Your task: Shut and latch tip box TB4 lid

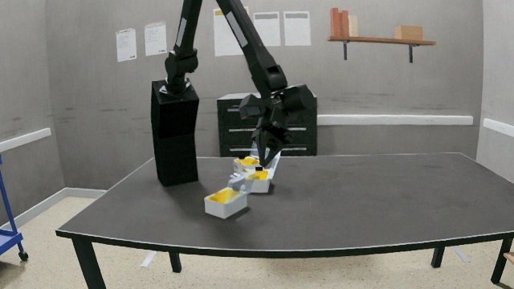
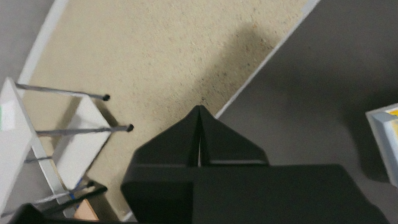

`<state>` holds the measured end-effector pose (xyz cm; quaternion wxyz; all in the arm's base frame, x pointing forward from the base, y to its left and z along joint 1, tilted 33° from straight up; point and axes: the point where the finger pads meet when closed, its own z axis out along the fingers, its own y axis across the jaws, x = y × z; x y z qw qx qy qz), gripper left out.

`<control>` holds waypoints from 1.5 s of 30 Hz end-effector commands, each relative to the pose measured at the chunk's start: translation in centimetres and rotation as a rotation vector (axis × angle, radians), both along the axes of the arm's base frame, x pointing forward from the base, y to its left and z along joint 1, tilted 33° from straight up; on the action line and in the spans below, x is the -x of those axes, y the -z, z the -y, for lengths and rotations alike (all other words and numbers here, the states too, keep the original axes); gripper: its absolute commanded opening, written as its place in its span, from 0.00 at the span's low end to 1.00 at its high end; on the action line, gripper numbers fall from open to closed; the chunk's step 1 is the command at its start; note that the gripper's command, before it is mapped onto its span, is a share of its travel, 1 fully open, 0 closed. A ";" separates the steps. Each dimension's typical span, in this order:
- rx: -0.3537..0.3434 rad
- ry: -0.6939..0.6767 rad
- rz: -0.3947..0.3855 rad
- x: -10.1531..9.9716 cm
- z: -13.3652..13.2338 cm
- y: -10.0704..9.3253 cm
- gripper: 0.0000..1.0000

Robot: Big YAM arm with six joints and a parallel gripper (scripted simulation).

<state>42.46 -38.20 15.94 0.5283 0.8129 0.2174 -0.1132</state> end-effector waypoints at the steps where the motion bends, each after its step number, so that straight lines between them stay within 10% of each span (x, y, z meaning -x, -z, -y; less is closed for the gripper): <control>1: -0.037 -0.025 -0.031 1.9 0.5 0.3 0.00; 45: -0.525 -0.432 -0.032 13.5 -8.1 12.8 0.00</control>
